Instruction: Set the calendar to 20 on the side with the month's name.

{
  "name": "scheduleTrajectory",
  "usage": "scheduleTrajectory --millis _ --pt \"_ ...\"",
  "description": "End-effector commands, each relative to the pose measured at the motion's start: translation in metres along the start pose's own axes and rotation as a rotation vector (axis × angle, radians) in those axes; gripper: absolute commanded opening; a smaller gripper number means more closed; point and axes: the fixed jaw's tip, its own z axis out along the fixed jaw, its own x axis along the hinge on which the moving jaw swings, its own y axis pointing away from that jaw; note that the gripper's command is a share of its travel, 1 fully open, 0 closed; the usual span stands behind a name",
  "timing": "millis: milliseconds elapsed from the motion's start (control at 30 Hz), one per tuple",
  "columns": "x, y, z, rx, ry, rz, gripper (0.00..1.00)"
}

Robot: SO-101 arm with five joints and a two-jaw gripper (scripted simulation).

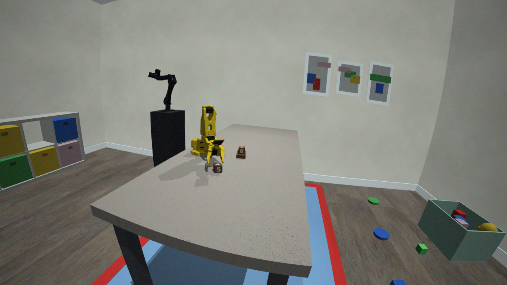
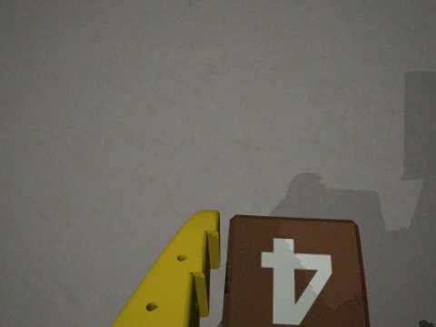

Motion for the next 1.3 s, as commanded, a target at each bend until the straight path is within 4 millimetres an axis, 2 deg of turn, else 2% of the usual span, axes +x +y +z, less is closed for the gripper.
scheduleTrajectory --millis 0,300,1100,1267 --pt "-0.015 0.003 -0.004 -0.010 0.003 -0.010 0.36" --pt "-0.029 0.003 -0.014 -0.010 0.003 -0.010 0.36" --pt "-0.030 0.003 -0.015 -0.010 0.002 -0.010 0.36" --pt "-0.036 0.003 -0.016 -0.010 -0.026 -0.010 0.36"
